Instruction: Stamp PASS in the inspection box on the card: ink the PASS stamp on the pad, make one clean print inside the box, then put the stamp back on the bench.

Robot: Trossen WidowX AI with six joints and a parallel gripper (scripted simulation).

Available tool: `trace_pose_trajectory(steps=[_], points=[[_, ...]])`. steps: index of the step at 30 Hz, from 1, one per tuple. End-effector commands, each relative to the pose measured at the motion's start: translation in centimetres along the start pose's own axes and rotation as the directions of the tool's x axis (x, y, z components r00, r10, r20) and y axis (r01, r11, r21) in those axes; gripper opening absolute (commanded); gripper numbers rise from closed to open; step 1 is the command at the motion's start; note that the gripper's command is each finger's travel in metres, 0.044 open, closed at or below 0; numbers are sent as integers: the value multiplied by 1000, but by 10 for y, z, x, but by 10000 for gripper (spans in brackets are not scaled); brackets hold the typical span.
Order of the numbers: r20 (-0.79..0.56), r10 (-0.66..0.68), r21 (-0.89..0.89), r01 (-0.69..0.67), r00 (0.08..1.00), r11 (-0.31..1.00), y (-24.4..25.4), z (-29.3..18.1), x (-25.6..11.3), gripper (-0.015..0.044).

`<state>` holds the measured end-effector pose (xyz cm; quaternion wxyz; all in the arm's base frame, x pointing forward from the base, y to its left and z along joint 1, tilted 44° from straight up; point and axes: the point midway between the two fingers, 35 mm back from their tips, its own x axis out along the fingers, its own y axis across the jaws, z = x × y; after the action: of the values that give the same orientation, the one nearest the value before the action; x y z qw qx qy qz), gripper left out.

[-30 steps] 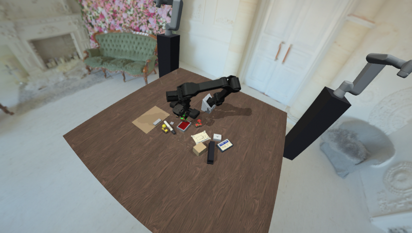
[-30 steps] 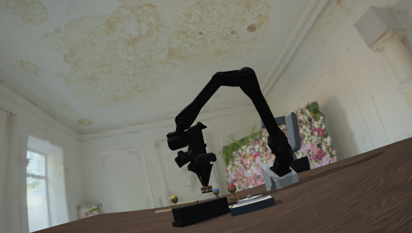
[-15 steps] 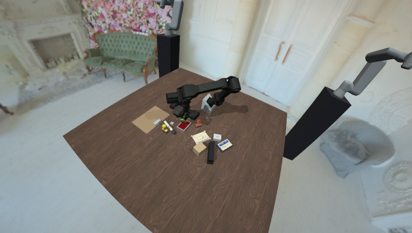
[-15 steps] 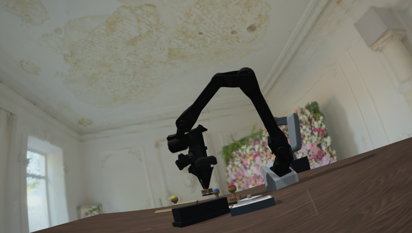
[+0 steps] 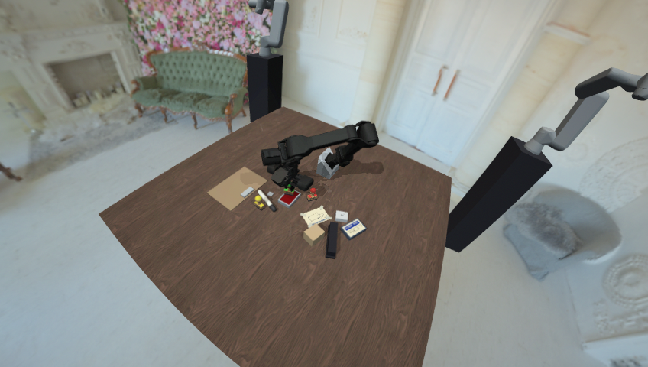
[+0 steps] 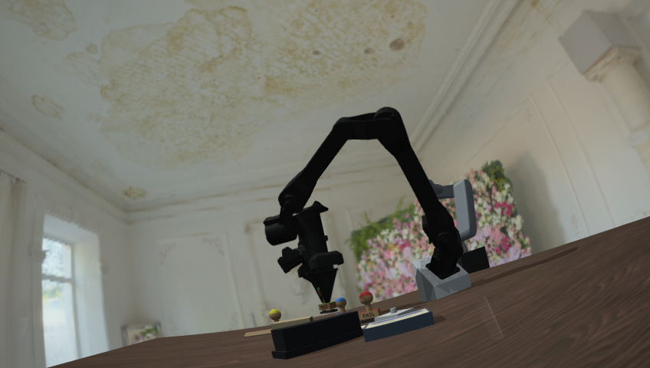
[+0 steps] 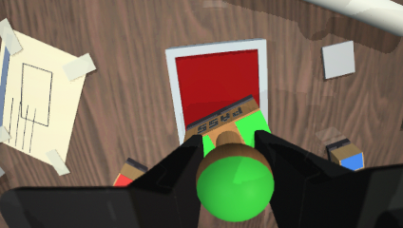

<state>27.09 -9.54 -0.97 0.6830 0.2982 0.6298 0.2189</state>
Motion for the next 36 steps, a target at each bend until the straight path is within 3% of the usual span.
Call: trace_pose_trajectory(steps=[1, 36], points=[[-3, 6, 9, -6, 1000, 1000, 0, -2, 5, 0], [-3, 8, 1, -8, 1000, 1000, 1, -3, 20, 0]])
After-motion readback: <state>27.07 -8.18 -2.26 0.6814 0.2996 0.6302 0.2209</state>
